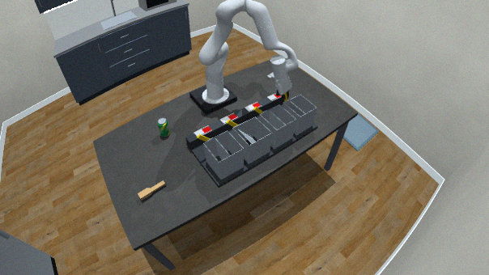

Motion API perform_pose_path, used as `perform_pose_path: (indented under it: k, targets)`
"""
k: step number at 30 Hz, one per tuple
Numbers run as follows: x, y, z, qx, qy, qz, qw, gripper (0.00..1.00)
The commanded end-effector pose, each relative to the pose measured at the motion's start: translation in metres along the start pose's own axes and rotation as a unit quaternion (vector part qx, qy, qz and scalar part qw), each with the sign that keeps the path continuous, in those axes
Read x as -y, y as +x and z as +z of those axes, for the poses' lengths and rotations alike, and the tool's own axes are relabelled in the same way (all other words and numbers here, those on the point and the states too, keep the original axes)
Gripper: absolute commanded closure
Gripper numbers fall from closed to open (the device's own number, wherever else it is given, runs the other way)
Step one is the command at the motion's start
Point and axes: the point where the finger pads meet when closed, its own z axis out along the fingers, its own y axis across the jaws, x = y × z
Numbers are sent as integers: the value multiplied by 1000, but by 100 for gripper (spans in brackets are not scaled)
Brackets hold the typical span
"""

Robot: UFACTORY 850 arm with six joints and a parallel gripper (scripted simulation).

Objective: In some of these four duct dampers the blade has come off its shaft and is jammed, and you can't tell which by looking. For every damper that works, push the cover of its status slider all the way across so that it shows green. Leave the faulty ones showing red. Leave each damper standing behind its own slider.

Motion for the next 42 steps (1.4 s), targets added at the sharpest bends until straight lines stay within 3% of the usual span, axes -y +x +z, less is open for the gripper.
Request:
perform_pose_path:
  k: [1, 22, 42]
  targets:
    - [0, -1, -1, 1, -3, 0, 1000, 81]
    - [7, -1, 0, 1, -37, 0, 999, 81]
    - [21, -1, 2, 1, -105, 0, 994, 81]
